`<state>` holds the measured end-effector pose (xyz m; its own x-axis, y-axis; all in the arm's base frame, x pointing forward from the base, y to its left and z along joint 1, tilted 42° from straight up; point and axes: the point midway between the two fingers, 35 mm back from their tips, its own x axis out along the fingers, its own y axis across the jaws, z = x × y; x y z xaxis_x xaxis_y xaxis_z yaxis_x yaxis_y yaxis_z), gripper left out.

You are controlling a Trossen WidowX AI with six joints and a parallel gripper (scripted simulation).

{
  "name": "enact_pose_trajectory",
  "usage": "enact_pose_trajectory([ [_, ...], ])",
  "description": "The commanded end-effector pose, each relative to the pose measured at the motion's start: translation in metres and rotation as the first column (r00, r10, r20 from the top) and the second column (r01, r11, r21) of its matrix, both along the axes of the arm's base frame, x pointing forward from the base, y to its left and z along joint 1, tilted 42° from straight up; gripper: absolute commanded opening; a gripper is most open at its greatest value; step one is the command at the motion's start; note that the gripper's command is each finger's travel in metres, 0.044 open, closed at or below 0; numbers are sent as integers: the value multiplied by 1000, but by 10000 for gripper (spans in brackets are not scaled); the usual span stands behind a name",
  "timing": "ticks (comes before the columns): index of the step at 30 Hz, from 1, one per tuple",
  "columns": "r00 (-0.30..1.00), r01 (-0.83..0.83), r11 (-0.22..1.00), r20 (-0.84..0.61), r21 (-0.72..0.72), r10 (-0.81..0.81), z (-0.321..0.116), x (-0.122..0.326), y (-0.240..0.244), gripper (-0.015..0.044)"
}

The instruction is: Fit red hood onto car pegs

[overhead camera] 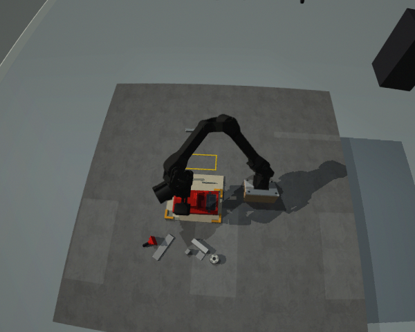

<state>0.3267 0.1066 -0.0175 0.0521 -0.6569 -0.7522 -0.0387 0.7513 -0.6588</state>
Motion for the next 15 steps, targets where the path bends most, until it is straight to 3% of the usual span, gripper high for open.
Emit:
enact_pose_trajectory([
  [1, 1000, -5, 1000, -1, -6, 5, -1, 0, -2, 0],
  [15, 1000, -5, 1000, -1, -6, 5, -5, 1, -5, 0],
])
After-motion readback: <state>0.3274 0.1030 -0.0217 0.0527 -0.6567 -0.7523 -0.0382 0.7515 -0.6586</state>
